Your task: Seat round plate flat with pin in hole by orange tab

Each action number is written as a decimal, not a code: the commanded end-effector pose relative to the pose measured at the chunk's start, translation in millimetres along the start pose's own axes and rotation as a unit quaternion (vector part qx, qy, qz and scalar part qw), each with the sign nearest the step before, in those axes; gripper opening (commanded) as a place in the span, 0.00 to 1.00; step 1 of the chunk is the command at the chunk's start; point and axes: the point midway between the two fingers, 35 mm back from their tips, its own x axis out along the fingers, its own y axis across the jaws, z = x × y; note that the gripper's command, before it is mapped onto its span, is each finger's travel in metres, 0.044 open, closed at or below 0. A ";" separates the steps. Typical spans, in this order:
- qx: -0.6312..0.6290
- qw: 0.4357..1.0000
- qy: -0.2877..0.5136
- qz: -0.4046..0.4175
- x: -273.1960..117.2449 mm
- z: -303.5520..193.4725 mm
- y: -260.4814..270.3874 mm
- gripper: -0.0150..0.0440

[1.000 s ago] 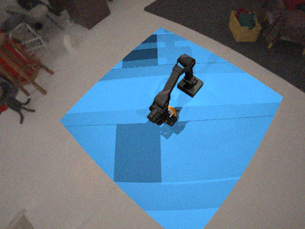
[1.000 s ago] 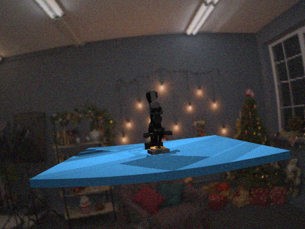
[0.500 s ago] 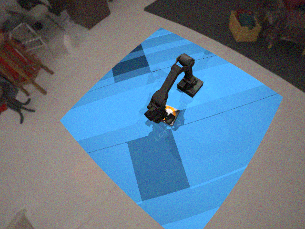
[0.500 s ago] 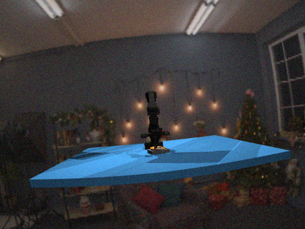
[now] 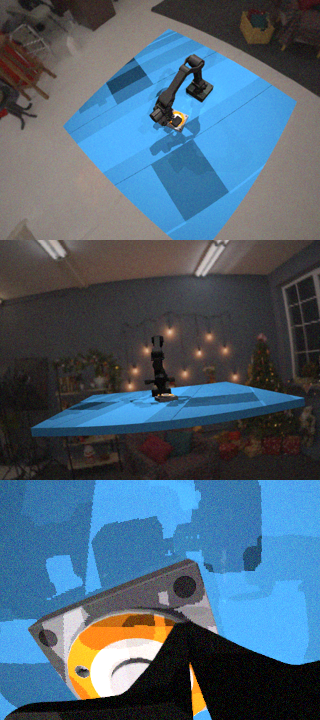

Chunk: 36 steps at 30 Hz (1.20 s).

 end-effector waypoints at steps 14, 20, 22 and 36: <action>-0.001 1.000 0.006 -0.003 0.2 -15.9 -12.4 0.25; -0.001 1.000 0.006 -0.003 0.7 -19.4 -14.7 0.25; -0.001 1.000 0.006 -0.003 1.5 -20.2 -15.2 0.25; 0.000 1.000 0.006 -0.001 -35.3 -20.9 -12.8 0.25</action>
